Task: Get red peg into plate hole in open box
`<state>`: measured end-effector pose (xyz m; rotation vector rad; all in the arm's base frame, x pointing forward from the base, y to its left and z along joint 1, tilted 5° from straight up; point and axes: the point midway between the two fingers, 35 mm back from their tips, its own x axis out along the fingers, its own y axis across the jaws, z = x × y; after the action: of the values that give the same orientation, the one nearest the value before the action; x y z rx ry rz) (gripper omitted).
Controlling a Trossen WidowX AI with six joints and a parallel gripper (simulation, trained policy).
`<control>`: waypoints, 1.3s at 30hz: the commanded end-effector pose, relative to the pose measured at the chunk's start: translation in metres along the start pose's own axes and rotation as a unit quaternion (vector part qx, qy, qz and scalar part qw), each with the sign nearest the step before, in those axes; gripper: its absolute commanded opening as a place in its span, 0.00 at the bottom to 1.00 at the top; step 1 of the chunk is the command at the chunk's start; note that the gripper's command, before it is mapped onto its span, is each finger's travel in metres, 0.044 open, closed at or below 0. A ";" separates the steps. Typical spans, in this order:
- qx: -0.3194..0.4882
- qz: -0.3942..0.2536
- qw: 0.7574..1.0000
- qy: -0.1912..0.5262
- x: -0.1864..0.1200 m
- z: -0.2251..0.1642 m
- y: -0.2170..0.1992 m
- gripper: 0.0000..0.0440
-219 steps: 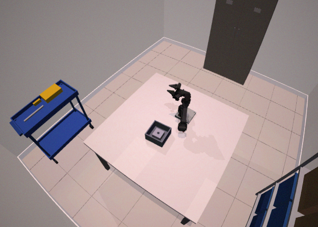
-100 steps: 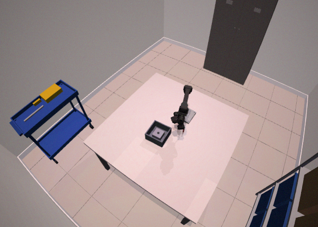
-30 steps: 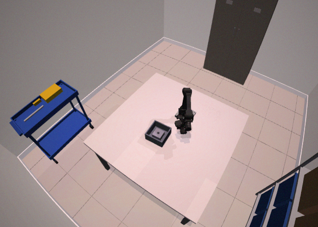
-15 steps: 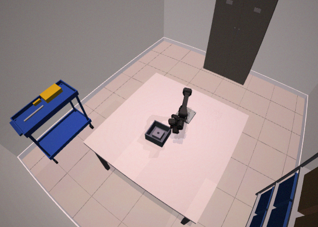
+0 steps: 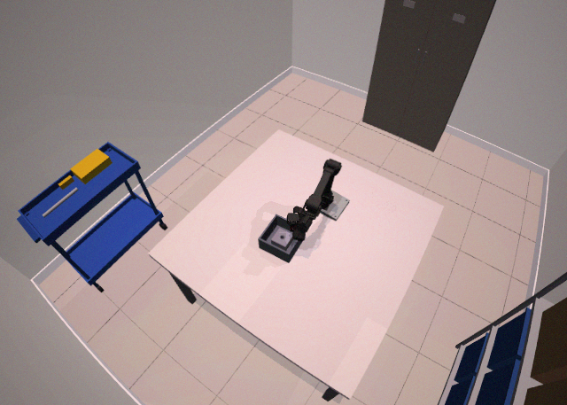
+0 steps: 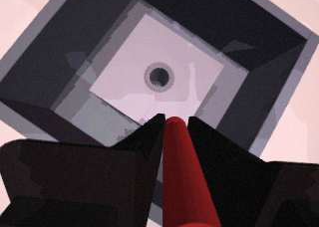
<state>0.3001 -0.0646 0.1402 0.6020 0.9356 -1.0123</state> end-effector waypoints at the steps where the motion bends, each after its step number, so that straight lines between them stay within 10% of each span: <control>1: -0.006 0.002 1.000 0.004 0.015 0.010 0.003 0.00; 20: -0.100 0.028 0.993 0.052 0.069 0.019 0.010 0.00; 29: -0.130 0.034 0.987 0.085 0.085 0.014 0.011 0.40; 39: -0.162 0.052 0.982 0.088 0.074 0.038 0.024 0.46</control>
<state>0.3296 -0.1162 0.0847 0.4513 1.2294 -0.7471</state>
